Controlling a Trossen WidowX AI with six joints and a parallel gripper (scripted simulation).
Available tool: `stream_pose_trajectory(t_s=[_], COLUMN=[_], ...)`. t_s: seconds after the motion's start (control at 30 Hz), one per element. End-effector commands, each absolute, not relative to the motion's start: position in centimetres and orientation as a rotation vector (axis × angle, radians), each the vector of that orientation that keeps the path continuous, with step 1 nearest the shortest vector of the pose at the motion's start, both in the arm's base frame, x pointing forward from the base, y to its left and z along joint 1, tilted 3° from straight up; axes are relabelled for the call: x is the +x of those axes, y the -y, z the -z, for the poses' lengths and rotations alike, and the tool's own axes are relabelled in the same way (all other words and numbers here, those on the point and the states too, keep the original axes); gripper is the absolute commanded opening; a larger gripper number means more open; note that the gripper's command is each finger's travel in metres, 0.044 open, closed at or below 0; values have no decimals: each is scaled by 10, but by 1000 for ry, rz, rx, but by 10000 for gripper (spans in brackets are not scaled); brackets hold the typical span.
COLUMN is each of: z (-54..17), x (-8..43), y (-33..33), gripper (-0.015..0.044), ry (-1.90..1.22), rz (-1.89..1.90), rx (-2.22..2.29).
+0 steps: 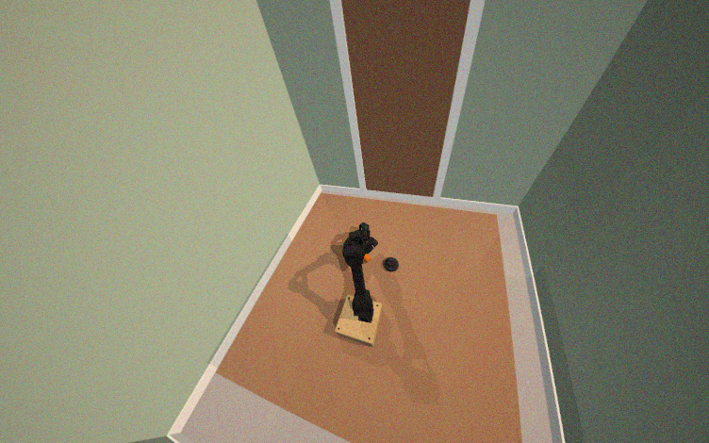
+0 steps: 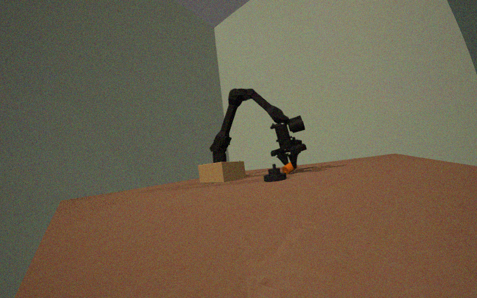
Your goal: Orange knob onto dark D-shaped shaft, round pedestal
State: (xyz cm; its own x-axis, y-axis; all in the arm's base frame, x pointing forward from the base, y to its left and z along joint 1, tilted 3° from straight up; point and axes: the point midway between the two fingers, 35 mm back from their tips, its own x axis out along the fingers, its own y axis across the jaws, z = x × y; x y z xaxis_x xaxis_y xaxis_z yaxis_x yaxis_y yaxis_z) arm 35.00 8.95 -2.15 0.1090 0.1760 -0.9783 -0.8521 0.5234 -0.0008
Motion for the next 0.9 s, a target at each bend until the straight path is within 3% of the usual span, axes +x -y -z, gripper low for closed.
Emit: stream_pose_trajectory(t_s=[0.0,0.87], z=[21,19], x=[347,332], y=[-86,-61], gripper=[179,179], ry=[-1175,-781], rz=[-872,-959], rx=[-662,-440])
